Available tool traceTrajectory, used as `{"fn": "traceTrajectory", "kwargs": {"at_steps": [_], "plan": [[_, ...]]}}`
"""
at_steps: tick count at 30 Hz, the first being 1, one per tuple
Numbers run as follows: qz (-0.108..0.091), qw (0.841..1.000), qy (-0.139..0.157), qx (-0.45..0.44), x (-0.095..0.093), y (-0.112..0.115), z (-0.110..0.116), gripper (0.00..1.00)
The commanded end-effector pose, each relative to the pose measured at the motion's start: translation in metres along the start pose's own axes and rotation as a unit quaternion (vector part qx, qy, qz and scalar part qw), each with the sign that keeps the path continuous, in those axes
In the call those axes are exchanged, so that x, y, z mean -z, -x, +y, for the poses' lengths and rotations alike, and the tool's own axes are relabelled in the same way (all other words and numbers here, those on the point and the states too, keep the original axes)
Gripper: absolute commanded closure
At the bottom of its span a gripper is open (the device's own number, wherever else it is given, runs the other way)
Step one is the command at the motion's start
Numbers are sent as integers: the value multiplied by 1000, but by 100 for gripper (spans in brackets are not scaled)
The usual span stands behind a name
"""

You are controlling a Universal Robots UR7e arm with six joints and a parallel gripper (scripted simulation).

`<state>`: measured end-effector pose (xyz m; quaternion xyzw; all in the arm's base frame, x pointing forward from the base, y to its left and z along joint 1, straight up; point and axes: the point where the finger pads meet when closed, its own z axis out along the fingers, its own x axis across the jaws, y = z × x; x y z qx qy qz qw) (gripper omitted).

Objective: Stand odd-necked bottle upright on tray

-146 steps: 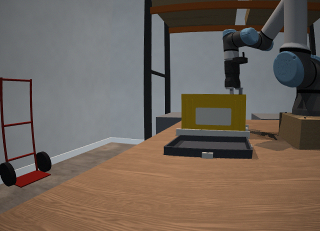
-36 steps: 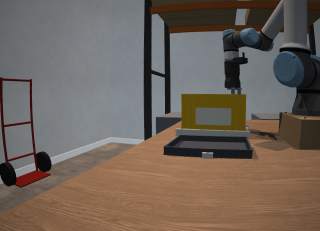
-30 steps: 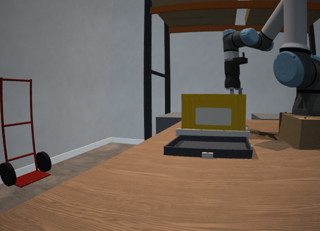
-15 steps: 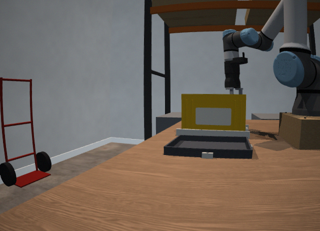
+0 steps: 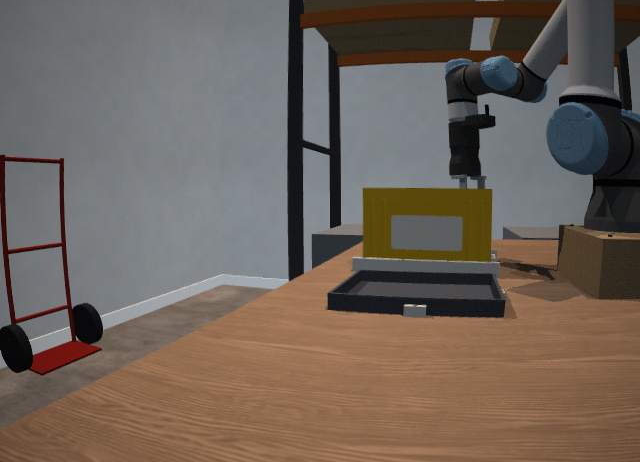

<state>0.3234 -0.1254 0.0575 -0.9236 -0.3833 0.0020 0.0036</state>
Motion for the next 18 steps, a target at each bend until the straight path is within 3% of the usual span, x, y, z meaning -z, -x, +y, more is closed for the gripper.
{"fn": "traceTrajectory", "kwargs": {"at_steps": [1,10,18], "plan": [[0,1000,1,0,1,0,0,0],[0,1000,1,0,6,0,0,0],[0,1000,1,0,25,0,0,0]]}}
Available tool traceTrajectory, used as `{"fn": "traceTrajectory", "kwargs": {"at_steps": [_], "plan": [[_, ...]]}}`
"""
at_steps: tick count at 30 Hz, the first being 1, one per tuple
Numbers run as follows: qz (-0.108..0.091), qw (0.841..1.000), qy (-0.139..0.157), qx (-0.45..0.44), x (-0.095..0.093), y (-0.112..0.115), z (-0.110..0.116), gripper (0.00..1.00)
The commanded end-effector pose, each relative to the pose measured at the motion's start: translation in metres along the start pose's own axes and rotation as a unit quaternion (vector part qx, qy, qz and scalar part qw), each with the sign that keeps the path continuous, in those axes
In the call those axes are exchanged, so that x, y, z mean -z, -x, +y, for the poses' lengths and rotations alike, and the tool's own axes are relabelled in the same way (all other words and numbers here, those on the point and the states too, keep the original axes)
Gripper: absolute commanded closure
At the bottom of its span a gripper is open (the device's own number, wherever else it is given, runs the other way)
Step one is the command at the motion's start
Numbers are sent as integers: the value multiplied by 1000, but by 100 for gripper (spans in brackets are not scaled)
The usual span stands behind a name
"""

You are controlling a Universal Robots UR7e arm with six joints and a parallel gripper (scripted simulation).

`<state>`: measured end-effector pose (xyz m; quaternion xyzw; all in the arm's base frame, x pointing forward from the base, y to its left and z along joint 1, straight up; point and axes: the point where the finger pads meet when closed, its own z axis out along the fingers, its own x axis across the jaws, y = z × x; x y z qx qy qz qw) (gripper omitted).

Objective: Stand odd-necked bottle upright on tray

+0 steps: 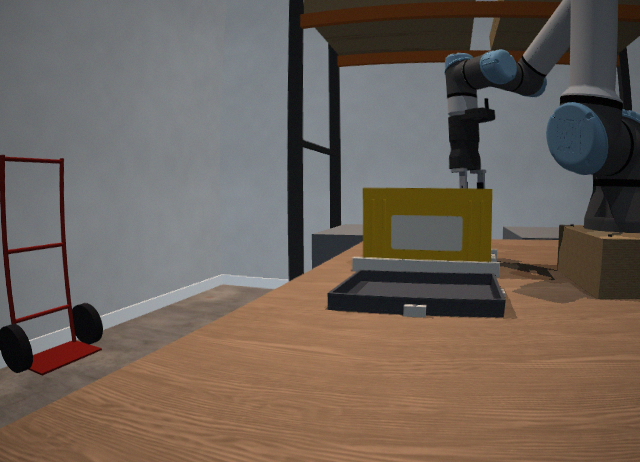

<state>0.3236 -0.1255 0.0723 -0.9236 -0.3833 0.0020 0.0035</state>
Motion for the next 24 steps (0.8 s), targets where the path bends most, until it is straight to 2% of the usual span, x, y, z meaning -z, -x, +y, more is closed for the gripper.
{"fn": "traceTrajectory", "kwargs": {"at_steps": [1,7,9,17,24], "plan": [[0,1000,1,0,13,0,0,0],[0,1000,1,0,34,0,0,0],[0,1000,1,0,34,0,0,0],[0,1000,1,0,57,0,0,0],[0,1000,1,0,67,0,0,0]]}}
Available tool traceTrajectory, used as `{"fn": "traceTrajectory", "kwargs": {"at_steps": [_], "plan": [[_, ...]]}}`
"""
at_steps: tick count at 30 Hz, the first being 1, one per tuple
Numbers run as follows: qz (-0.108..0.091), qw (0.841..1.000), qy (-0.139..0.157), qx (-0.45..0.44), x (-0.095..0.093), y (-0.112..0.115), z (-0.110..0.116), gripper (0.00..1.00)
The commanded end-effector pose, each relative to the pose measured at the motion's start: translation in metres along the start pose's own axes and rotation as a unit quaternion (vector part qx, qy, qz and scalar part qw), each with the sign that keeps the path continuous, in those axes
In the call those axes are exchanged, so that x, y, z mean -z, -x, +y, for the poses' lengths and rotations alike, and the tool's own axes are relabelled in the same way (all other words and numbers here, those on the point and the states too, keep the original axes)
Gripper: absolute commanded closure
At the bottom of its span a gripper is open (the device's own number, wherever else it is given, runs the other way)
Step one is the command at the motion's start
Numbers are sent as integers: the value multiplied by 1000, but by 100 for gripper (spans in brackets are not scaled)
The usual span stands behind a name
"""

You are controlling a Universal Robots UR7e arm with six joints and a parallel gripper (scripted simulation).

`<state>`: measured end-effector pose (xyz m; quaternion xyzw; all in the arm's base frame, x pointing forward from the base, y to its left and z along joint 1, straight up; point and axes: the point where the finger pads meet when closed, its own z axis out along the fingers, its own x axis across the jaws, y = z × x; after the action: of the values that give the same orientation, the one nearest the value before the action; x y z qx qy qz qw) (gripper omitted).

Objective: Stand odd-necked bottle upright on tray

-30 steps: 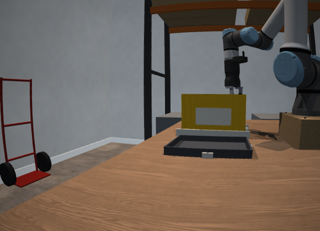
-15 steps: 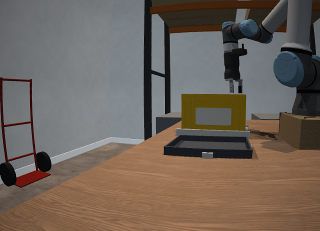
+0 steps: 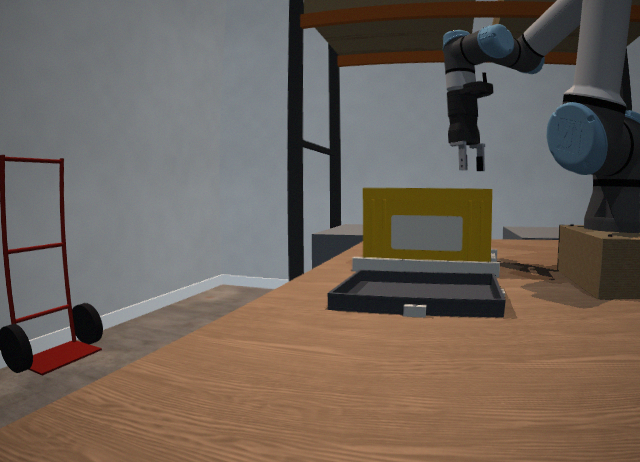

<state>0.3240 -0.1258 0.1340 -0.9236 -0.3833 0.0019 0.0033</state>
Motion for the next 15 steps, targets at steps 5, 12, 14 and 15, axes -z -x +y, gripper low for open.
{"fn": "traceTrajectory", "kwargs": {"at_steps": [5,12,14,15], "plan": [[0,1000,0,0,6,0,0,0],[0,1000,0,0,6,0,0,100],[0,1000,0,0,6,0,0,100],[0,1000,0,0,6,0,0,100]]}}
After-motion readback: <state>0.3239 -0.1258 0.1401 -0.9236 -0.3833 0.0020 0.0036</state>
